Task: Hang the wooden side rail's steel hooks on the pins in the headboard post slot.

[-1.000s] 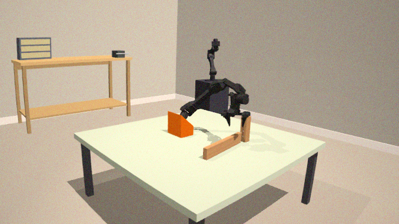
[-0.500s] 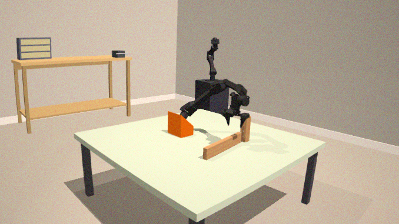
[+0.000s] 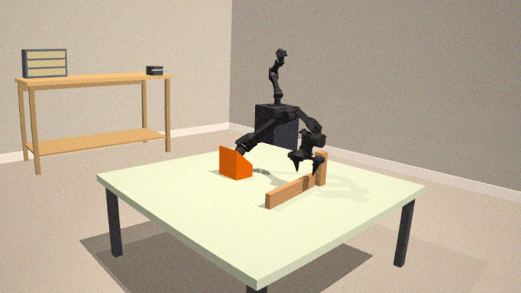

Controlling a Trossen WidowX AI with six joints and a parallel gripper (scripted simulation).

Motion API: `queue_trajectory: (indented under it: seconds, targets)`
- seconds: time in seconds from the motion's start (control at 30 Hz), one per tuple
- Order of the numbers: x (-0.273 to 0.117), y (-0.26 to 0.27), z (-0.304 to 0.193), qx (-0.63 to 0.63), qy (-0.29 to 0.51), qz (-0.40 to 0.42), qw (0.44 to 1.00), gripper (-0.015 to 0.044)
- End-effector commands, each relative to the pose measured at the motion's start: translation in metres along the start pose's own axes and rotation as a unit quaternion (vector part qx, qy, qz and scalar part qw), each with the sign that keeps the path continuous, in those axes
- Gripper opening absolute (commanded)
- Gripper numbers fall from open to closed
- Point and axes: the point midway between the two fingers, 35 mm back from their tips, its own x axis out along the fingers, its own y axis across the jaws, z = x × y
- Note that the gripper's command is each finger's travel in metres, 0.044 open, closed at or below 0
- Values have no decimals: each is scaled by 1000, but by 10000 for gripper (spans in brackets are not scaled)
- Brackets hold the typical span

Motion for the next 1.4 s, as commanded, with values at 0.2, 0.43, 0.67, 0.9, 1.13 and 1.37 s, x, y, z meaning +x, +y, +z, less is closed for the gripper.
queue_trajectory:
  seconds: [0.2, 0.43, 0.67, 0.9, 1.13, 1.37]
  targets:
    - [15, 0, -1, 2, 1, 1, 1000, 440]
    - [27, 1, -1, 2, 1, 1, 1000, 440]
    - [38, 1, -1, 2, 1, 1, 1000, 440]
    - [49, 1, -1, 2, 1, 1, 1000, 440]
    - [60, 0, -1, 1, 2, 1, 1000, 440]
    - [68, 0, -2, 1, 2, 2, 1000, 440]
